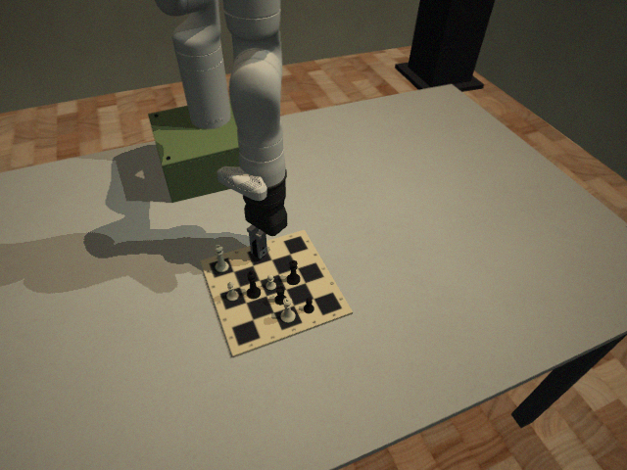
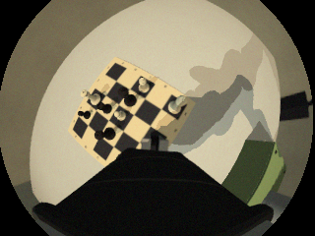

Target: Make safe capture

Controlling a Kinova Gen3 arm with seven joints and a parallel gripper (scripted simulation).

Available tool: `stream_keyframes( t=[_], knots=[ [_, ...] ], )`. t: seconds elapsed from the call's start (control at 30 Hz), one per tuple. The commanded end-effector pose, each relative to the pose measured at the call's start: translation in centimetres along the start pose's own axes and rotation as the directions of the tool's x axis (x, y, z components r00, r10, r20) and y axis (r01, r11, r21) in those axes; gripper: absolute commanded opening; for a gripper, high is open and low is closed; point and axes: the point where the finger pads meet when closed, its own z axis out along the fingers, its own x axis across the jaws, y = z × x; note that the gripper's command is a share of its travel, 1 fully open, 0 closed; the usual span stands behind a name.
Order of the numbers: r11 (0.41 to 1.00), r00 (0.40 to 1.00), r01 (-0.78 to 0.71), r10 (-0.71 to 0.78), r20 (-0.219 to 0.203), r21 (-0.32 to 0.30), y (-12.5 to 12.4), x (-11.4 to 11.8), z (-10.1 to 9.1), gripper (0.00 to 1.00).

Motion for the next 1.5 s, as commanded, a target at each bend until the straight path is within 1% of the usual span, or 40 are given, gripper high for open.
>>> stream_keyframes(
  t=[0.0,0.33,0.53,0.83,0.9,1.4,1.47],
  knots=[
    [1.000,1.000,-0.003,0.003,0.004,0.001,-0.1,-0.1,-0.2,0.00],
    [1.000,1.000,-0.003,0.003,0.004,0.001,-0.1,-0.1,-0.7,0.00],
    [1.000,1.000,-0.003,0.003,0.004,0.001,-0.1,-0.1,-1.5,0.00],
    [1.000,1.000,-0.003,0.003,0.004,0.001,-0.1,-0.1,-3.5,0.00],
    [1.000,1.000,-0.003,0.003,0.004,0.001,-0.1,-0.1,-3.5,0.00],
    [1.000,1.000,-0.003,0.003,0.004,0.001,-0.1,-0.1,-7.8,0.00],
    [1.000,1.000,-0.003,0.003,0.004,0.001,-0.1,-0.1,-7.8,0.00]
  ],
)
